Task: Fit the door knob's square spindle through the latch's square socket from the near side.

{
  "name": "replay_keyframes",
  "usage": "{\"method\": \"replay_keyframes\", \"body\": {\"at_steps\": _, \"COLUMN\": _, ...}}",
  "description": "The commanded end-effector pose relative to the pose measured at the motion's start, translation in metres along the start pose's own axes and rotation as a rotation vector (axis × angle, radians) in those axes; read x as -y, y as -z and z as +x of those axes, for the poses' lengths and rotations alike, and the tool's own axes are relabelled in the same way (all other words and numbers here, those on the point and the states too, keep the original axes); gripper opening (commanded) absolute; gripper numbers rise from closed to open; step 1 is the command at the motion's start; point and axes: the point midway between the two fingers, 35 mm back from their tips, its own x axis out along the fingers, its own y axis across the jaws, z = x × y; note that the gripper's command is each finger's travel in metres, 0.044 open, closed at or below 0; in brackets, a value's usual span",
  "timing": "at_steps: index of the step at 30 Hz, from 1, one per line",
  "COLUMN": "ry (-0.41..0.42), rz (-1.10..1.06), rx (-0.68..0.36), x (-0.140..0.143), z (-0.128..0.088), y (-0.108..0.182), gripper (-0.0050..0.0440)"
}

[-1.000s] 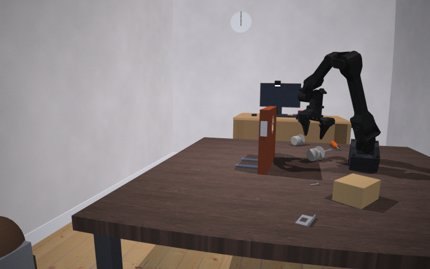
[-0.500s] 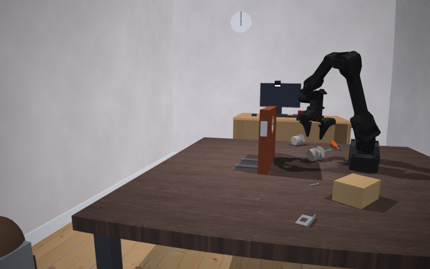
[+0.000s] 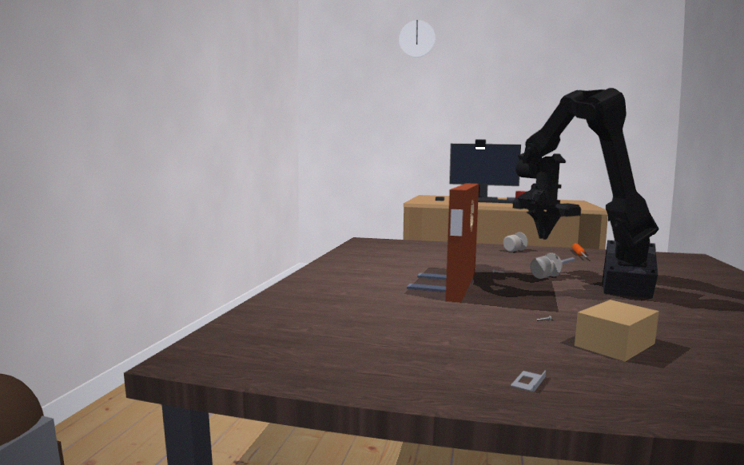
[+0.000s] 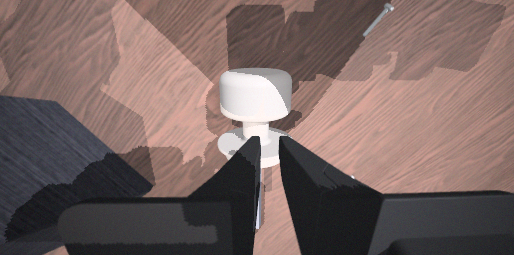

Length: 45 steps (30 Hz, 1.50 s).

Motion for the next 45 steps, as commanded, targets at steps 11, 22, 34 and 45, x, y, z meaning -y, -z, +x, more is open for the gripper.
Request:
{"method": "replay_keyframes", "body": {"at_steps": 11, "ry": 0.000, "rz": 0.000, "rx": 0.000, "x": 0.0000, "z": -0.0001, "y": 0.0000, "gripper": 0.0000}}
{"method": "replay_keyframes", "body": {"at_steps": 22, "ry": 0.000, "rz": 0.000, "rx": 0.000, "x": 0.0000, "z": -0.0001, "y": 0.0000, "gripper": 0.0000}}
{"method": "replay_keyframes", "body": {"at_steps": 34, "ry": 0.000, "rz": 0.000, "rx": 0.000, "x": 0.0000, "z": 0.0000, "y": 0.0000, "gripper": 0.0240}}
{"method": "replay_keyframes", "body": {"at_steps": 45, "ry": -0.020, "rz": -0.004, "rx": 0.006, "x": -0.0005, "z": 0.0059, "y": 0.0005, "gripper": 0.0440}}
